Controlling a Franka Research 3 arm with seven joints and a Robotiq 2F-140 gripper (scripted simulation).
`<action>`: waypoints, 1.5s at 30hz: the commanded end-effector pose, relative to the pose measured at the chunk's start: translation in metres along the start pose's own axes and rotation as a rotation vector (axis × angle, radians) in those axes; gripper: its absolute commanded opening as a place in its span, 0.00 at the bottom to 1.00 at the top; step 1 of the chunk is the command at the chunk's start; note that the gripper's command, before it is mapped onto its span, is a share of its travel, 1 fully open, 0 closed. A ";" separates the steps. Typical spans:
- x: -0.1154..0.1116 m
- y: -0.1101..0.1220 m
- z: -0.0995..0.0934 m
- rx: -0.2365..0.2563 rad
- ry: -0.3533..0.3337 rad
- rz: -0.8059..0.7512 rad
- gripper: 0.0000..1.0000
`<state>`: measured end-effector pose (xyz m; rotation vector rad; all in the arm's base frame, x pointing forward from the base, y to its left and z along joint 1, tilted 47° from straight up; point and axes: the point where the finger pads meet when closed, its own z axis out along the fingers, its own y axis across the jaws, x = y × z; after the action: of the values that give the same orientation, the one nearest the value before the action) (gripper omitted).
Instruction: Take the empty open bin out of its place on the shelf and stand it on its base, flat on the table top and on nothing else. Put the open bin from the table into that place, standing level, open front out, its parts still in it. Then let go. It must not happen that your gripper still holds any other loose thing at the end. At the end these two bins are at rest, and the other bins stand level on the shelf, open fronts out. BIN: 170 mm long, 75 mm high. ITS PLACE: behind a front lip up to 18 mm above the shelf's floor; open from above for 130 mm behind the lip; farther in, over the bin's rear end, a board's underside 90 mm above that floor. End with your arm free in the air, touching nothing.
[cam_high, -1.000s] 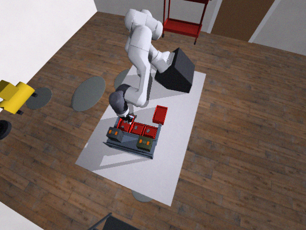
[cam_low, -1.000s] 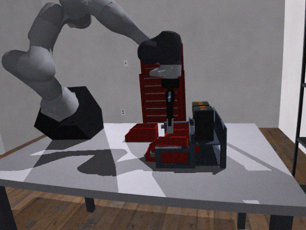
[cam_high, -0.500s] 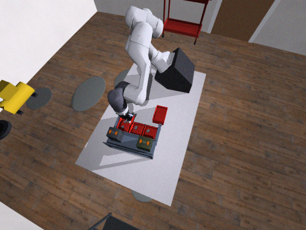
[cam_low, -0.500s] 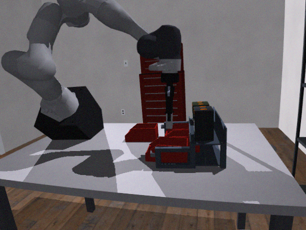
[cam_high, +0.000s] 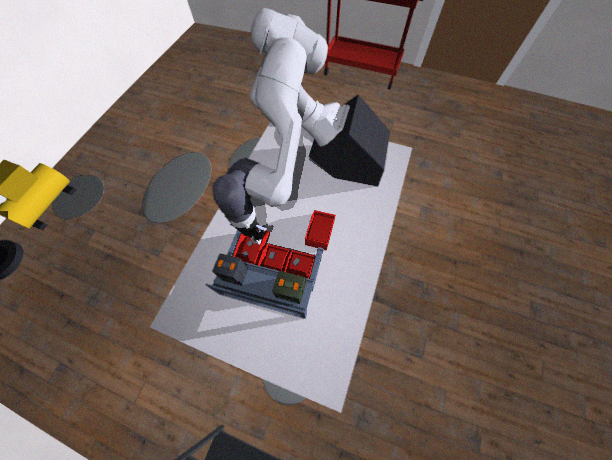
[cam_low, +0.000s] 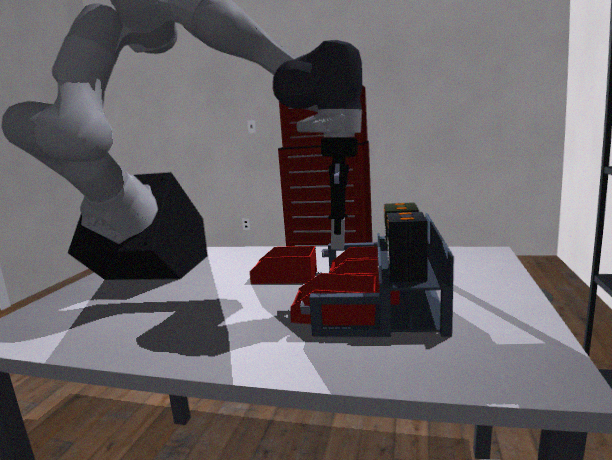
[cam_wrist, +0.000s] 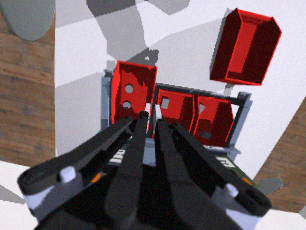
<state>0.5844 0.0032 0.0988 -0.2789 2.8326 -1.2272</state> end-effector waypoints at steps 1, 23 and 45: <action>0.001 0.000 -0.004 0.000 0.004 0.003 0.06; 0.001 0.000 -0.010 0.000 0.004 0.003 0.00; 0.008 0.000 -0.007 -0.001 0.007 0.075 0.00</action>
<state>0.5802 0.0088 0.1050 -0.2604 2.8353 -1.2255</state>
